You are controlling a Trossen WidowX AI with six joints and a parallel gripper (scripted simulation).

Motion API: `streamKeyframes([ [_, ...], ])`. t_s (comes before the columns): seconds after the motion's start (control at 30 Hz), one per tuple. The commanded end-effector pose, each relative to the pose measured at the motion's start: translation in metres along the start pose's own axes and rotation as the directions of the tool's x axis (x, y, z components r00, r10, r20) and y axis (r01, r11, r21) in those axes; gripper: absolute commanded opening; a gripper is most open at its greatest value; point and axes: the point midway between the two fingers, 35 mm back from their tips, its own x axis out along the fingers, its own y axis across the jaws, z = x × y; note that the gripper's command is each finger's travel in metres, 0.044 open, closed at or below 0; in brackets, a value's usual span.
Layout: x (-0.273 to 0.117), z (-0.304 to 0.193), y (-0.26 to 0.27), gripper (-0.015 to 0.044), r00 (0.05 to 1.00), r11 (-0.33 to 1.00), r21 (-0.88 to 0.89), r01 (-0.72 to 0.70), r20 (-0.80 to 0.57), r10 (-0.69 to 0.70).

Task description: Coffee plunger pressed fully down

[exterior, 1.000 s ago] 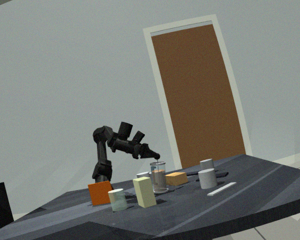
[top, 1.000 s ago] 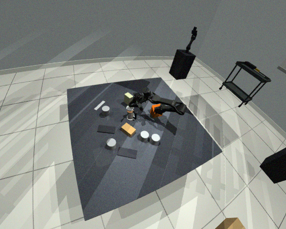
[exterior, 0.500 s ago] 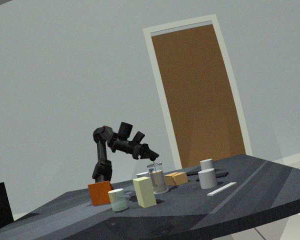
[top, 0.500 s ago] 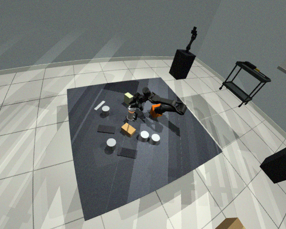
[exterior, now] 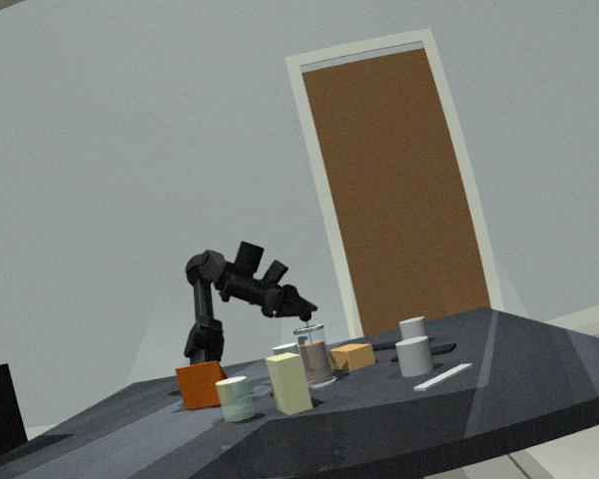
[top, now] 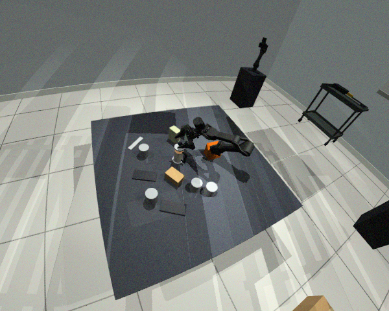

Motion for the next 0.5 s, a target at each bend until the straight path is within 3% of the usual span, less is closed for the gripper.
streamKeyframes([
  [0.0,-0.016,0.024,0.000,0.0440,1.000,1.000,-0.017,0.000,0.006,0.000],
  [0.17,-0.052,0.055,0.007,0.0440,1.000,1.000,-0.005,-0.007,0.005,0.007],
  [0.47,-0.053,0.055,0.007,0.0440,1.000,1.000,-0.005,-0.007,0.006,0.007],
])
